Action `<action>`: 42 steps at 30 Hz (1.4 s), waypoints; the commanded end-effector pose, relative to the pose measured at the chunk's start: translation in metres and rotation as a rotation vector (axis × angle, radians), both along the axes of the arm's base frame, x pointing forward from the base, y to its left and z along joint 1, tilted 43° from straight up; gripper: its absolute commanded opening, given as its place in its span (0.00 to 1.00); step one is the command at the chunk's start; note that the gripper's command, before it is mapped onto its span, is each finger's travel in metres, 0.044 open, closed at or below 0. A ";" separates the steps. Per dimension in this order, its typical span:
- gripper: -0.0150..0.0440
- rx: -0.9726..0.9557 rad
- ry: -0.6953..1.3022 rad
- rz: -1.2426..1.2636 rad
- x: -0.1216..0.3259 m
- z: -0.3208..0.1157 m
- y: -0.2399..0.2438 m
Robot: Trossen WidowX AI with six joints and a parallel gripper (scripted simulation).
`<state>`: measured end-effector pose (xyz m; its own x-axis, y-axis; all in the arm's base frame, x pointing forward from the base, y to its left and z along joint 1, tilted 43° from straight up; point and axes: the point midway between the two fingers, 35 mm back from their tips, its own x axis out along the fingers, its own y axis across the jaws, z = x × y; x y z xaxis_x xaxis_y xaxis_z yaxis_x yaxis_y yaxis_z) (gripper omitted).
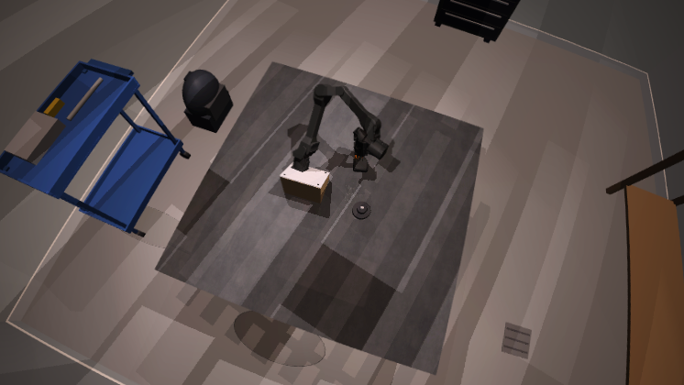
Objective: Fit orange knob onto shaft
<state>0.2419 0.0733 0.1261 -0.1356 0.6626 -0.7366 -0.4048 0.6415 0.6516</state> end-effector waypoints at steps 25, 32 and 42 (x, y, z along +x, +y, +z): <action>0.25 -0.437 -0.187 -0.087 0.013 0.044 -0.025; 0.25 -0.575 -0.246 -0.115 0.017 0.057 -0.033; 0.25 -0.772 -0.331 -0.156 0.023 0.075 -0.043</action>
<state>0.2631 0.0342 0.1909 0.1735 0.0252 -0.9845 -0.3879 0.9206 -0.0448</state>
